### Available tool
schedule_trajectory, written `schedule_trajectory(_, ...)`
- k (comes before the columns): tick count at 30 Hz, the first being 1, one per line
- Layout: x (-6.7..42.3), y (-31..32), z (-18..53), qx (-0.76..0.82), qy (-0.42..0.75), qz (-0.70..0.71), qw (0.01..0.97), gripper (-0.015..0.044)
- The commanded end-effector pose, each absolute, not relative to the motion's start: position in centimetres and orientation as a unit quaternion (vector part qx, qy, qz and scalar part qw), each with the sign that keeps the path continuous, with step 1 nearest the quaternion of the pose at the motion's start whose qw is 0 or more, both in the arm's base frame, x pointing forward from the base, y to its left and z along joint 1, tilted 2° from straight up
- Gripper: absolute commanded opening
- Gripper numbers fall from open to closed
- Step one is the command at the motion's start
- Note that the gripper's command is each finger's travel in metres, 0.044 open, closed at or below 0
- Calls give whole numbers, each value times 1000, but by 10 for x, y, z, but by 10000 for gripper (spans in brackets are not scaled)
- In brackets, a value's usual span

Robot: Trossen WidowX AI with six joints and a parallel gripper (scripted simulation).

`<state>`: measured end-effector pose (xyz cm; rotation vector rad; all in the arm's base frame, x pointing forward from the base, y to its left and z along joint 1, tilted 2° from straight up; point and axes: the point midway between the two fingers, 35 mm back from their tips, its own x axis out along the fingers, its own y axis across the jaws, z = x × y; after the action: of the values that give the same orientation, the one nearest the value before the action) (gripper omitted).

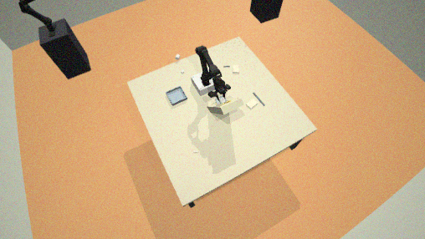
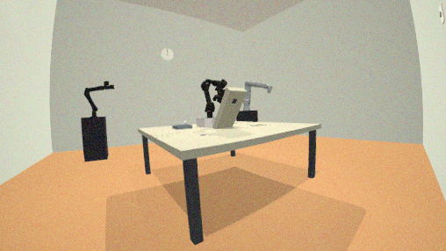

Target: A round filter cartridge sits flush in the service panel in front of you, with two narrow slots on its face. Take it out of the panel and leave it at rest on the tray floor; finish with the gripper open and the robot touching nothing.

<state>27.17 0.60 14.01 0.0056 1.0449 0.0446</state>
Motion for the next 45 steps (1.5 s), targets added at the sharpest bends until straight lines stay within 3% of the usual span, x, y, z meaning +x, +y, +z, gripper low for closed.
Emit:
schedule_trajectory(1,271,7,141,3,499,23,866,113)
schedule_trajectory(6,279,6,151,3,499,22,867,0)
schedule_trajectory(14,284,6,168,3,498,21,867,0)
schedule_trajectory(29,245,3,240,3,500,21,866,0)
schedule_trajectory(45,252,-41,234,-1,505,20,863,0)
